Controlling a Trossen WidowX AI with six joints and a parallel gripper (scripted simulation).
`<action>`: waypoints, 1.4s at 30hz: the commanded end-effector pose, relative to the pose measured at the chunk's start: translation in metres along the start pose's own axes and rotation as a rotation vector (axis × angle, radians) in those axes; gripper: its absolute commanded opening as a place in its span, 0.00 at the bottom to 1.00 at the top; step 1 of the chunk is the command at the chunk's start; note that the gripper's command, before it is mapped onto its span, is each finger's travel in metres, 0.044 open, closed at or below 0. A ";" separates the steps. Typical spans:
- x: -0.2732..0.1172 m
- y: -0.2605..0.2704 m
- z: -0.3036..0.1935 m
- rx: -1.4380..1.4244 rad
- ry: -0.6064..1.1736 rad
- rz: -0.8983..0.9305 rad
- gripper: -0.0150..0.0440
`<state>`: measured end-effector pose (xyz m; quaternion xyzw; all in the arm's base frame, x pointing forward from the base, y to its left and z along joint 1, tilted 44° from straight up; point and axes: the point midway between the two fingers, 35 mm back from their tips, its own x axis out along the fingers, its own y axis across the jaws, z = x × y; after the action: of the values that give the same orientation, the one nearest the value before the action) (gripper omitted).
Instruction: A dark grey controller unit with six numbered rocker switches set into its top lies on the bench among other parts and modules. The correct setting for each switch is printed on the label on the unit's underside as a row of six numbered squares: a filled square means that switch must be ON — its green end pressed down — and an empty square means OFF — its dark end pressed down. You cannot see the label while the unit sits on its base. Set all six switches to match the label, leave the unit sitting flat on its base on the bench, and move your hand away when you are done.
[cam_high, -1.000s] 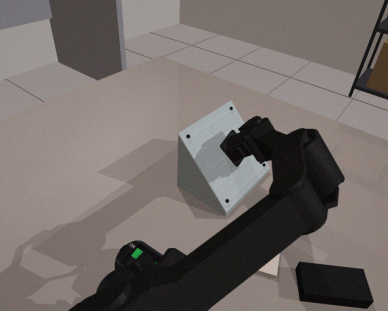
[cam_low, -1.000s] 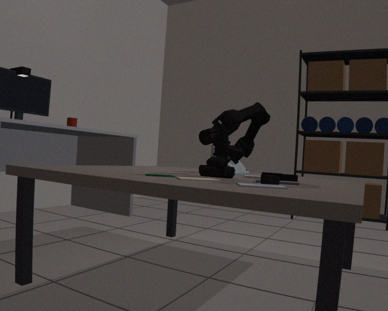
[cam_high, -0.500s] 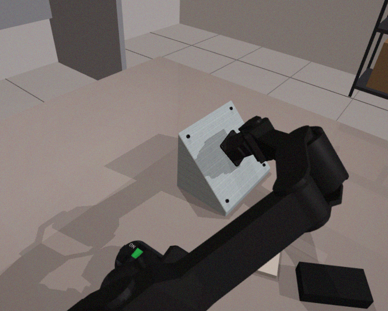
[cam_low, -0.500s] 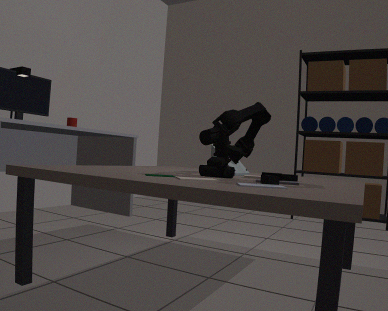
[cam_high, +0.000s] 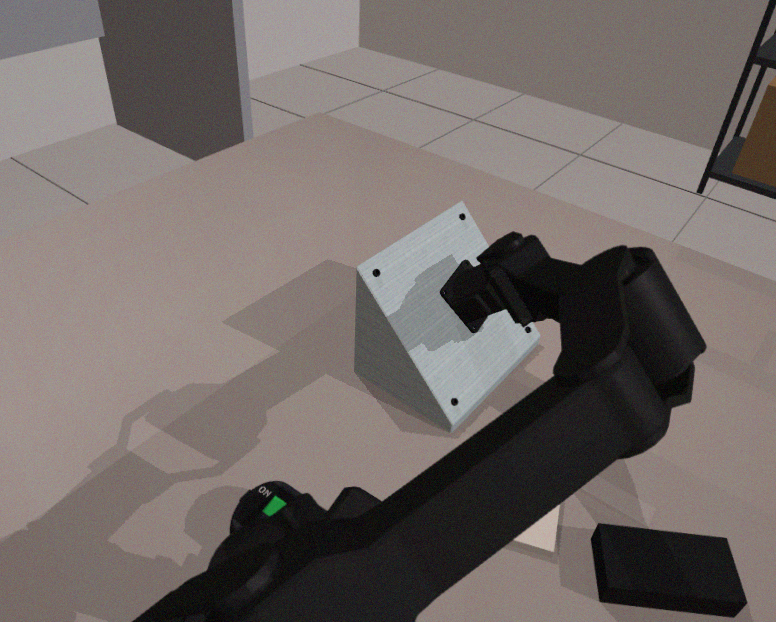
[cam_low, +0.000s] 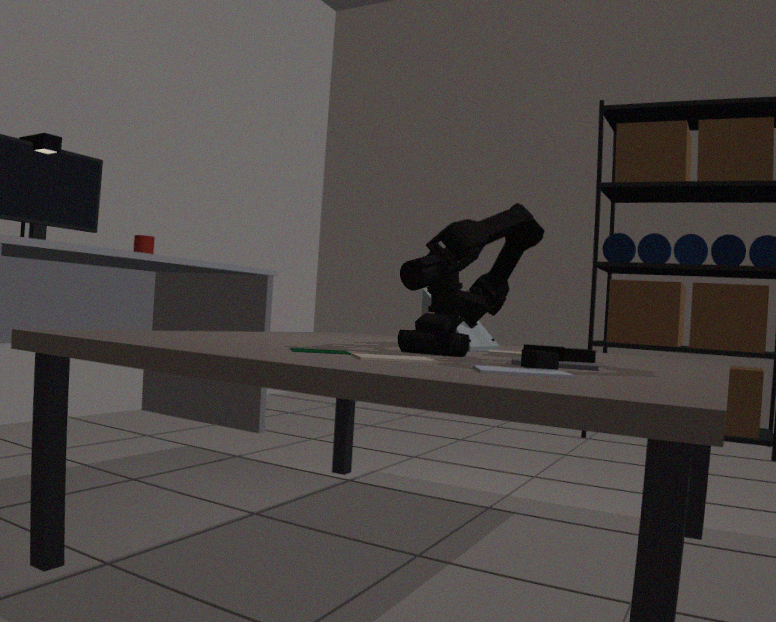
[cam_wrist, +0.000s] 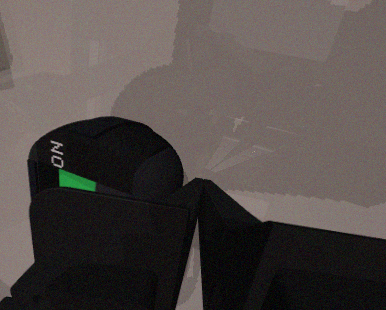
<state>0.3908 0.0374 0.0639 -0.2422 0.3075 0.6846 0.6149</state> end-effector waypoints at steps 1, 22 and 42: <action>0.001 0.003 0.000 0.009 -0.005 0.003 0.25; 0.008 0.026 0.001 0.010 -0.005 0.004 0.25; 0.016 0.051 0.000 0.011 -0.006 0.006 0.25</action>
<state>0.3461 0.0452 0.0624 -0.2413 0.3037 0.6838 0.6180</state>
